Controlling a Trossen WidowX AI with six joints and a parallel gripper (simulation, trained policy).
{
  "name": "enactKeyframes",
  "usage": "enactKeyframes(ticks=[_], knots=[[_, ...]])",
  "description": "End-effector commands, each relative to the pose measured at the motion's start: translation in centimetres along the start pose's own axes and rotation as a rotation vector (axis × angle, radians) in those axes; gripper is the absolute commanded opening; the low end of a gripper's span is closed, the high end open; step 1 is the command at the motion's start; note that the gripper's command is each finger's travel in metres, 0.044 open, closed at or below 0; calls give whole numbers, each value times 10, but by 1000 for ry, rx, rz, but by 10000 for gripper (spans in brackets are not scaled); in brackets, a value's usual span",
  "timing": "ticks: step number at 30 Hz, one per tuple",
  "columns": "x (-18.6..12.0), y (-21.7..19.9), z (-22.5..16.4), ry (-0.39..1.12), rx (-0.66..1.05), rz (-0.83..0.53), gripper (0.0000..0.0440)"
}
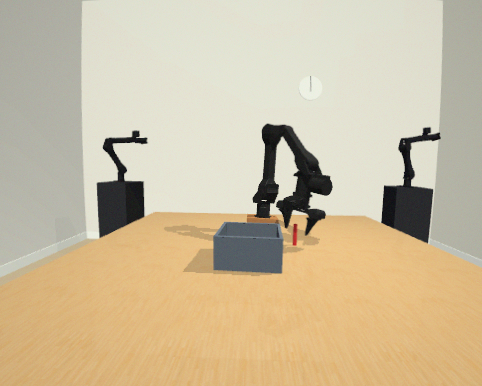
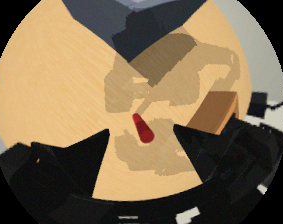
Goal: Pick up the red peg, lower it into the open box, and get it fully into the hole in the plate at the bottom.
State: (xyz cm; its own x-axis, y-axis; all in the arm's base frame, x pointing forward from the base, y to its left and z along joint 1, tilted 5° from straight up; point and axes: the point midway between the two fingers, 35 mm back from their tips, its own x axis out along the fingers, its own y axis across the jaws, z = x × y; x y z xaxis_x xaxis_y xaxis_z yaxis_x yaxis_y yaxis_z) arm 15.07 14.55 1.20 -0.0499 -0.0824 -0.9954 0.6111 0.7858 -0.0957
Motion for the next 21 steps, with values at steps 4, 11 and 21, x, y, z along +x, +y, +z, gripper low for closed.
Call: enactKeyframes(ticks=[4, 11, 21], knots=[[20, 3, 2, -14, -8, 4, 418], [38, 2, 2, -3, -13, -22, 238], [44, 5, 5, -3, 6, -72, 16]])
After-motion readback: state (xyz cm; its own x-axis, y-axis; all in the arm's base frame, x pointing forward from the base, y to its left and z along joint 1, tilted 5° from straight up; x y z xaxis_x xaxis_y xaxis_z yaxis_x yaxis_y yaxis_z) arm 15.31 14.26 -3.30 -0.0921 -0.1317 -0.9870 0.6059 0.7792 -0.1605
